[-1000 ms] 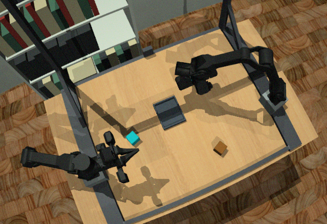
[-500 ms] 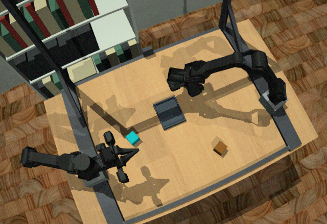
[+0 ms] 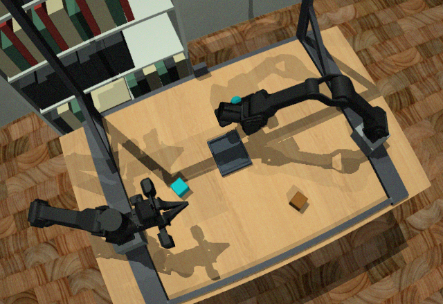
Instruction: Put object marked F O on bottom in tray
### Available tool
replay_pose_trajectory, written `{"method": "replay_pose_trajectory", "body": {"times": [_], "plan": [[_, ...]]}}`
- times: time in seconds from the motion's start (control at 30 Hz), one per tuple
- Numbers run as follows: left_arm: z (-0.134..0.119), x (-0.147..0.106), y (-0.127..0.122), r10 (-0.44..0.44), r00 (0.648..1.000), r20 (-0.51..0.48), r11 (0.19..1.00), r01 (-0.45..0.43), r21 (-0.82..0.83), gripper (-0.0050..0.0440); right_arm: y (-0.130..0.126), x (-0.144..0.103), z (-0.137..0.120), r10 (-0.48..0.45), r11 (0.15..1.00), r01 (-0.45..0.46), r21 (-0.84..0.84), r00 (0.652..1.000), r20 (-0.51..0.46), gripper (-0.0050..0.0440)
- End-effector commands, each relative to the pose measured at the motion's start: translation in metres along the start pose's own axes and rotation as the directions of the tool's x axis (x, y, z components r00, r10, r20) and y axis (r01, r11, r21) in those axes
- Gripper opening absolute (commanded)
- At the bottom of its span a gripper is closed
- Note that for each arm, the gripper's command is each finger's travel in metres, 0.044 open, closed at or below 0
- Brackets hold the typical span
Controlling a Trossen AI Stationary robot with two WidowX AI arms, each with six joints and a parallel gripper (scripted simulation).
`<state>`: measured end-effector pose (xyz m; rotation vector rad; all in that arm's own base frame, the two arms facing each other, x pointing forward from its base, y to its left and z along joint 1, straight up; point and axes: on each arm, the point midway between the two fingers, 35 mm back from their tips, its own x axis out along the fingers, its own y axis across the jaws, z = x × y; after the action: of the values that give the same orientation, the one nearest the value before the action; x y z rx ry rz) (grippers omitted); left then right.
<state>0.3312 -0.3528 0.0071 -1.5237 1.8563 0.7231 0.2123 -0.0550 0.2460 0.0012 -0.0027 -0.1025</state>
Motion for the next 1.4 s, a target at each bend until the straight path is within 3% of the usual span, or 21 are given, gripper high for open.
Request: {"method": "replay_pose_trajectory", "body": {"times": [0.0,0.2,0.53,1.37], "plan": [[-0.008,-0.001,-0.019,-0.014,0.996,-0.092,1.000,0.015,0.008,0.0159,0.000,0.000,0.003,0.001,1.000,-0.001,-0.006,1.000,0.007,-0.0050],[-0.011,0.002,-0.038,-0.008,0.977,-0.215,1.000,0.014,0.026,0.0159,0.000,0.000,0.003,0.001,1.000,-0.001,-0.006,1.000,0.007,-0.0050],[-0.012,0.002,-0.054,0.002,0.946,-0.325,0.999,0.015,0.050,0.0159,0.000,0.000,0.003,0.001,1.000,-0.001,-0.006,1.000,0.007,-0.0050],[-0.015,-0.001,-0.054,0.002,0.942,-0.336,0.998,0.020,0.063,0.0159,0.000,0.000,0.003,0.001,1.000,-0.001,-0.006,1.000,0.007,-0.0050]]}}
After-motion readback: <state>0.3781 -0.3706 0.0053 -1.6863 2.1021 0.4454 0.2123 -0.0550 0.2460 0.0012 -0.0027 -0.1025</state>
